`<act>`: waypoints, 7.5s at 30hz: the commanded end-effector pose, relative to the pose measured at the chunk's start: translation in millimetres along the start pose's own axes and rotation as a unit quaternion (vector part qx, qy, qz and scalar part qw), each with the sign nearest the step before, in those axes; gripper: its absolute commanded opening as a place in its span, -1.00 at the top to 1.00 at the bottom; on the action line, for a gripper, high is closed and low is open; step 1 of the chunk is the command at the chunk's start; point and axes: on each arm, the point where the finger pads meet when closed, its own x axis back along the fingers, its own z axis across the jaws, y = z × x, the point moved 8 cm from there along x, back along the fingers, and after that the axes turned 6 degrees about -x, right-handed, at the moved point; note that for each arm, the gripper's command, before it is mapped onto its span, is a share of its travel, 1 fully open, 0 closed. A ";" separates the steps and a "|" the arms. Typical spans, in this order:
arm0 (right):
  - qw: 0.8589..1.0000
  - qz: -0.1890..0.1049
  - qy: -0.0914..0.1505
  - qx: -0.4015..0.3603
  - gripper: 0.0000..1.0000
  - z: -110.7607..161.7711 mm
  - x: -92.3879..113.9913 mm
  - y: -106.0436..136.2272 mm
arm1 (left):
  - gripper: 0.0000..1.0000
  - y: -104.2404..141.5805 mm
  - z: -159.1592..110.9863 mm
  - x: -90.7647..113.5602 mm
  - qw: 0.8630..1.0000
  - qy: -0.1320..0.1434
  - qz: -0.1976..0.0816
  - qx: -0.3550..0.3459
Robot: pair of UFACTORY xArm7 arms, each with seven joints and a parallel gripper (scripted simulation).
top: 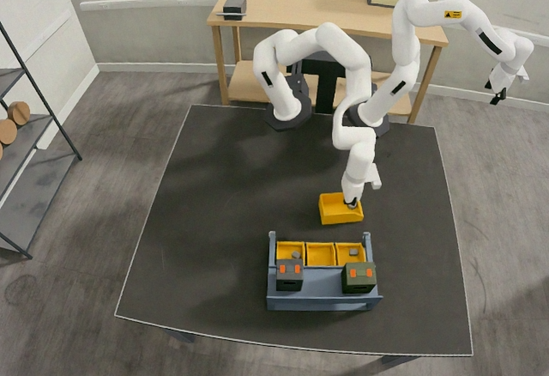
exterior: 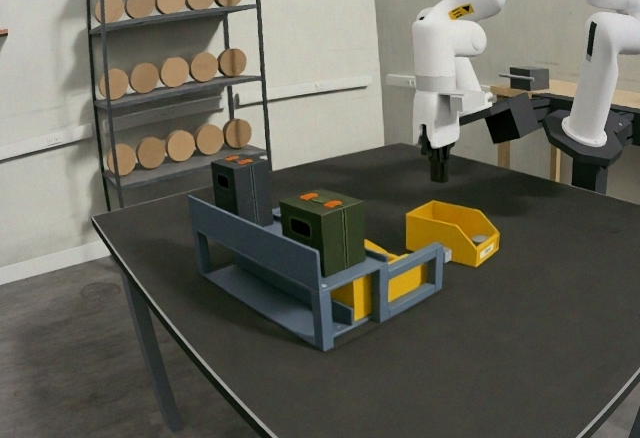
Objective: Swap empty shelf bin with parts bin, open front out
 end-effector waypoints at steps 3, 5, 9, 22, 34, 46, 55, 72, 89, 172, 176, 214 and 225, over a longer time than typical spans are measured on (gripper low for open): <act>1.000 0.002 0.002 0.000 0.46 1.3 2.3 -0.7 | -1.00 -0.7 -0.3 1.6 1.000 0.000 0.002 0.000; 1.000 0.002 0.002 0.000 0.46 1.3 2.3 -0.7 | -1.00 -0.7 -0.3 1.6 1.000 0.000 0.002 0.000; 1.000 0.002 0.002 0.000 0.46 1.3 2.3 -0.7 | -1.00 -0.7 -0.3 1.6 1.000 0.000 0.002 0.000; 1.000 0.001 0.002 0.000 0.46 1.3 0.6 -0.8 | -1.00 -0.7 -0.3 1.6 1.000 0.000 0.002 0.000; 1.000 0.001 0.002 0.000 0.46 1.4 -9.9 -0.9 | -1.00 -0.7 -0.3 1.6 1.000 0.000 0.002 0.000; 1.000 0.001 0.002 0.000 0.46 1.5 -30.9 -1.2 | -1.00 -0.7 -0.3 1.6 1.000 0.000 0.002 0.000; 1.000 0.001 0.002 0.000 0.46 1.6 -47.4 -1.4 | -1.00 -0.7 -0.3 1.6 1.000 0.000 0.002 0.000; 1.000 0.001 0.002 0.000 0.46 1.7 -65.1 -1.6 | -1.00 -0.7 -0.3 1.6 1.000 0.000 0.002 0.000; 1.000 0.001 0.002 0.000 0.46 1.7 -66.1 -1.6 | -1.00 -0.7 -0.3 1.6 1.000 0.000 0.002 0.000; 1.000 0.001 0.002 0.000 1.00 1.8 -109.4 -1.7 | -1.00 -0.7 -0.3 1.6 1.000 0.000 0.002 0.000; 1.000 0.001 0.002 0.000 1.00 1.8 -109.4 -1.7 | -1.00 -0.7 -0.3 1.6 1.000 0.000 0.002 0.000; 1.000 0.001 0.002 0.000 1.00 1.7 -85.1 -1.7 | -1.00 -0.7 -0.3 1.6 1.000 0.000 0.002 0.000; 1.000 0.001 0.002 0.000 1.00 1.6 -57.2 -1.6 | -1.00 -0.7 -0.3 1.6 1.000 0.000 0.002 0.000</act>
